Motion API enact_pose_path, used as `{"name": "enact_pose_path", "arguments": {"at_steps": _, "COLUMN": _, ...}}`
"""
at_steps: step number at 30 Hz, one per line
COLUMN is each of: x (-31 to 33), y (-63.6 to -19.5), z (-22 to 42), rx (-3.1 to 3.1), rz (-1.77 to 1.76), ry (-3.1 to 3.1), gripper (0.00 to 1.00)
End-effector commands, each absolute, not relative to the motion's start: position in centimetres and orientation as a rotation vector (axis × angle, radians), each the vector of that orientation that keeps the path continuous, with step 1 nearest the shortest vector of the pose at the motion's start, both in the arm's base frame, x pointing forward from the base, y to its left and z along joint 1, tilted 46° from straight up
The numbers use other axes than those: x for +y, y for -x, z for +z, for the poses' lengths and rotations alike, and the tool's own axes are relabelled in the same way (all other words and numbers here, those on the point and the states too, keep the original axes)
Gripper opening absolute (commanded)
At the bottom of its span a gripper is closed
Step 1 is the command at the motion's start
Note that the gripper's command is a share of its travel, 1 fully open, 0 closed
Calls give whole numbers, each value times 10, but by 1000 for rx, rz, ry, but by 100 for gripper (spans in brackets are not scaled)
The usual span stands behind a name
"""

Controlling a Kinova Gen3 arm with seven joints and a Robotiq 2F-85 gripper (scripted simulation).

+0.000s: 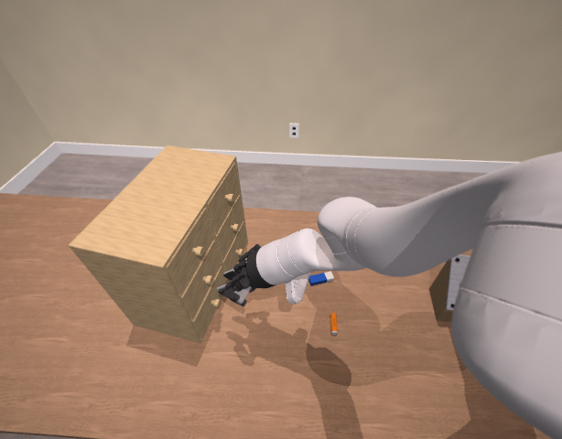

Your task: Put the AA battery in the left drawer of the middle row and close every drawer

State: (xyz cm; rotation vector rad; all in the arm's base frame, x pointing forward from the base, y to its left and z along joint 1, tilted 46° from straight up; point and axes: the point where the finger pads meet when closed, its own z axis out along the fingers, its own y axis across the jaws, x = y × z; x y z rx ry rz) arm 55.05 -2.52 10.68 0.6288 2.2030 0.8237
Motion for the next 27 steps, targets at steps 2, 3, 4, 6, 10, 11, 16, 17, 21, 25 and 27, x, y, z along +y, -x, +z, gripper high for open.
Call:
{"name": "enact_pose_path", "arguments": {"at_steps": 2, "x": -25, "y": -549, "z": 105, "rx": 2207, "rz": 823, "ry": -636, "gripper": 33}}
{"name": "enact_pose_path", "arguments": {"at_steps": 3, "x": -25, "y": -549, "z": 105, "rx": 2207, "rz": 823, "ry": -636, "gripper": 33}}
{"name": "enact_pose_path", "arguments": {"at_steps": 4, "x": -25, "y": -549, "z": 105, "rx": 2207, "rz": 823, "ry": -636, "gripper": 33}}
{"name": "enact_pose_path", "arguments": {"at_steps": 6, "x": -25, "y": -549, "z": 105, "rx": 2207, "rz": 823, "ry": -636, "gripper": 33}}
{"name": "enact_pose_path", "arguments": {"at_steps": 10, "x": -25, "y": -551, "z": 105, "rx": 2205, "rz": 822, "ry": -635, "gripper": 33}}
{"name": "enact_pose_path", "arguments": {"at_steps": 11, "x": -25, "y": -552, "z": 105, "rx": 2205, "rz": 822, "ry": -635, "gripper": 33}}
{"name": "enact_pose_path", "arguments": {"at_steps": 16, "x": -26, "y": -554, "z": 105, "rx": 2204, "rz": 822, "ry": -636, "gripper": 33}}
{"name": "enact_pose_path", "arguments": {"at_steps": 17, "x": -26, "y": -555, "z": 105, "rx": 2204, "rz": 822, "ry": -636, "gripper": 33}}
{"name": "enact_pose_path", "arguments": {"at_steps": 21, "x": -27, "y": -561, "z": 105, "rx": 2204, "rz": 822, "ry": -636, "gripper": 33}}
{"name": "enact_pose_path", "arguments": {"at_steps": 25, "x": -28, "y": -568, "z": 104, "rx": 2204, "rz": 822, "ry": -636, "gripper": 33}}
{"name": "enact_pose_path", "arguments": {"at_steps": 27, "x": -29, "y": -571, "z": 104, "rx": 2204, "rz": 822, "ry": -636, "gripper": 33}}
